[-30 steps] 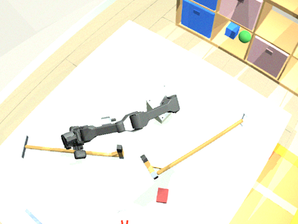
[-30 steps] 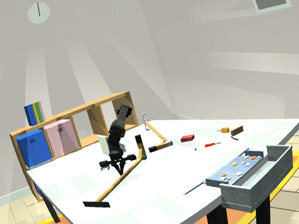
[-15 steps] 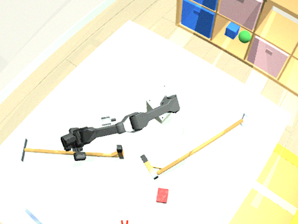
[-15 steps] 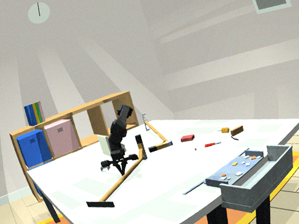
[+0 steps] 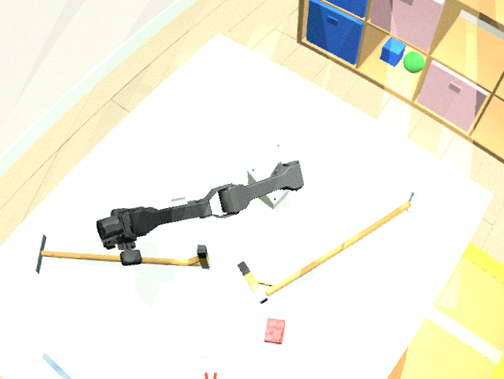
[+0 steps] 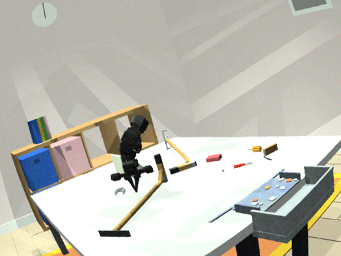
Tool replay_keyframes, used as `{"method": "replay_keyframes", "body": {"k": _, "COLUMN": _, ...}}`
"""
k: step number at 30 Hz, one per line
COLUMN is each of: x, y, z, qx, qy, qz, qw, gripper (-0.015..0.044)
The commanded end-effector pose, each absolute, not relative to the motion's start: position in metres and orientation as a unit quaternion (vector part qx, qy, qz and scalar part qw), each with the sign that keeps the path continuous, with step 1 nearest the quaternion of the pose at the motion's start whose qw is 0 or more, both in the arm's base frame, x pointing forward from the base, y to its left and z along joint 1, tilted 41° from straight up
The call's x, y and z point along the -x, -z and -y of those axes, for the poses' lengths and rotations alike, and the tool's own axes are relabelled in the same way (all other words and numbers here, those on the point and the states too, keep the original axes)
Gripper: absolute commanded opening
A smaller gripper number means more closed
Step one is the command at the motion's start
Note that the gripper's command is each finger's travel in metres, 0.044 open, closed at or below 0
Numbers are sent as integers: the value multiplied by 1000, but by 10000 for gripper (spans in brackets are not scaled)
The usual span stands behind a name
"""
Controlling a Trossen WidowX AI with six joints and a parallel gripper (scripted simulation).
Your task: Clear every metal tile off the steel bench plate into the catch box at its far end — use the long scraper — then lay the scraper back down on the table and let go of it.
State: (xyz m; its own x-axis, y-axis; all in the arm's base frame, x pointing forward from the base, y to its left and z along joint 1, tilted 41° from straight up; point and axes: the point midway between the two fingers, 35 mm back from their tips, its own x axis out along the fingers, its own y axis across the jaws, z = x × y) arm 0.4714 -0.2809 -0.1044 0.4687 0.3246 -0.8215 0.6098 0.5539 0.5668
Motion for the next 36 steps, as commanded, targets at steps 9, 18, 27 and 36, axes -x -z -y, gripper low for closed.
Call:
{"method": "replay_keyframes", "body": {"k": 9, "x": -463, "y": 66, "z": 310, "qx": -446, "qy": 86, "qz": -496, "qw": 740, "gripper": 0}}
{"method": "replay_keyframes", "body": {"k": 18, "x": -439, "y": 66, "z": 323, "qx": -448, "qy": 74, "qz": -497, "qw": 739, "gripper": 0}}
{"method": "replay_keyframes", "body": {"k": 27, "x": -426, "y": 68, "z": 328, "qx": -449, "qy": 66, "qz": -497, "qw": 740, "gripper": 0}}
{"method": "replay_keyframes", "body": {"k": 36, "x": -433, "y": 86, "z": 316, "qx": -449, "qy": 66, "qz": -498, "qw": 739, "gripper": 0}}
